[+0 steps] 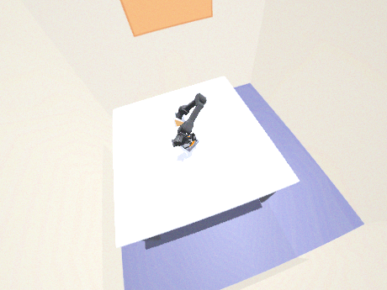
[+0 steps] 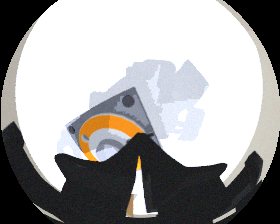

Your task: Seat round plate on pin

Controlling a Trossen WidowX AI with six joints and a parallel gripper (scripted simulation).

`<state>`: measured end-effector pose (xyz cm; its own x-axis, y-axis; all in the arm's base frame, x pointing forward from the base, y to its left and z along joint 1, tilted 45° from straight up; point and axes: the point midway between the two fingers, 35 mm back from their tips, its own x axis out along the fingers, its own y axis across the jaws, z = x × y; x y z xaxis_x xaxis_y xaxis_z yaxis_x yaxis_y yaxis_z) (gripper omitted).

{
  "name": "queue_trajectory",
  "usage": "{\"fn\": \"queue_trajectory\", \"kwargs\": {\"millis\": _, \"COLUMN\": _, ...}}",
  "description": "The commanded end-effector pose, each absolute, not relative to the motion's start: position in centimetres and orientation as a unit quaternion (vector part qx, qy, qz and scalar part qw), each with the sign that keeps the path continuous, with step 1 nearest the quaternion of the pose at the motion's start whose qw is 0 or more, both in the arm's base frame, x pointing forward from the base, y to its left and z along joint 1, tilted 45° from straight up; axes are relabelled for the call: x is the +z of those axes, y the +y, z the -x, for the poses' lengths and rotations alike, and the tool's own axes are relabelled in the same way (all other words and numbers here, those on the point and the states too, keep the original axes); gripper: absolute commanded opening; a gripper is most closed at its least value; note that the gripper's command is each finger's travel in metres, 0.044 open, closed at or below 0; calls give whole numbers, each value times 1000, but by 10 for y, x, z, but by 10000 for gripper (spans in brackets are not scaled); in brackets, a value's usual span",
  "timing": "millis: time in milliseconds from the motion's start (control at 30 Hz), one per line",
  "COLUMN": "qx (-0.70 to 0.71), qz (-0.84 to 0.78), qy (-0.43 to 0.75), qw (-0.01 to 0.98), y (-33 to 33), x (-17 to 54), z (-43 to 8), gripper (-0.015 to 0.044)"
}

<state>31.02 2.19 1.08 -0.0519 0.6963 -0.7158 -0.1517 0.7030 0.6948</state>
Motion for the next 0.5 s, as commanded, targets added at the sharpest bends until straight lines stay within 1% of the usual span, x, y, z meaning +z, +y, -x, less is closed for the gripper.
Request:
{"fn": "queue_trajectory", "kwargs": {"millis": 0, "qx": 323, "qz": -209, "qy": 652, "qw": 653, "y": 17, "x": 11, "z": -308, "gripper": 0}}
{"fn": "queue_trajectory", "kwargs": {"millis": 267, "qx": 323, "qz": -209, "qy": 652, "qw": 653, "y": -10, "x": 40, "z": -310, "gripper": 0}}
{"fn": "queue_trajectory", "kwargs": {"millis": 467, "qx": 321, "qz": -213, "qy": 653, "qw": 652, "y": -6, "x": 34, "z": -310, "gripper": 0}}
